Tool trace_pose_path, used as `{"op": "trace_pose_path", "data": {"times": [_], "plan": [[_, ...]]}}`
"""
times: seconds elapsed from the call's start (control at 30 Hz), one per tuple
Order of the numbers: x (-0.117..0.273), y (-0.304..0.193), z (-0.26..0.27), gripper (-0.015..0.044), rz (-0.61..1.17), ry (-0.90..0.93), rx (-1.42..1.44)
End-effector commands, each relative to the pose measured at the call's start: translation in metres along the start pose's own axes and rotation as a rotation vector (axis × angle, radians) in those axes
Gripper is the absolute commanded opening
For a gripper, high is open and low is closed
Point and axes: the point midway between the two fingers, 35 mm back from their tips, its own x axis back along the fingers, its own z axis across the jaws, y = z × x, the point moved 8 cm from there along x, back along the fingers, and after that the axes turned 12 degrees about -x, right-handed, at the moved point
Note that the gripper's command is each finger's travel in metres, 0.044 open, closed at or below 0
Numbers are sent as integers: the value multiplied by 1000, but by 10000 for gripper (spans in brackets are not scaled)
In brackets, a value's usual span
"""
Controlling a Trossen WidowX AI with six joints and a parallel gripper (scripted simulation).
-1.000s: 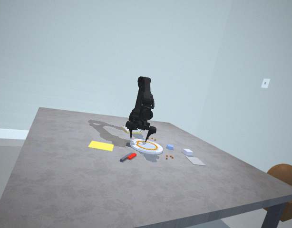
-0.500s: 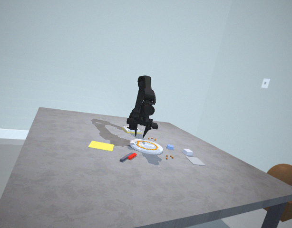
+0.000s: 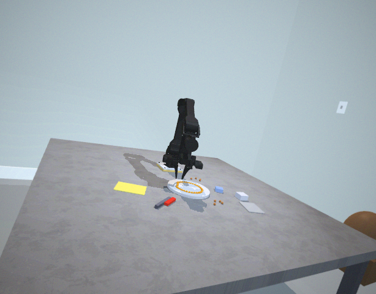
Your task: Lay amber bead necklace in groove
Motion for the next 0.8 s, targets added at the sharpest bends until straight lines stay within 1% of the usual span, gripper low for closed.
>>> {"op": "trace_pose_path", "data": {"times": [0.0, 0.4, 0.53, 0.57, 0.77], "plan": [[-8, 0, 0, 120, 4, -4, 4], [-22, 0, -1, 120, 6, -7, 8], [-19, -1, 0, 15, 6, -2, 4], [-19, -1, 0, 0, 6, -2, 4], [-19, -1, 0, 0, 6, -2, 4]]}}
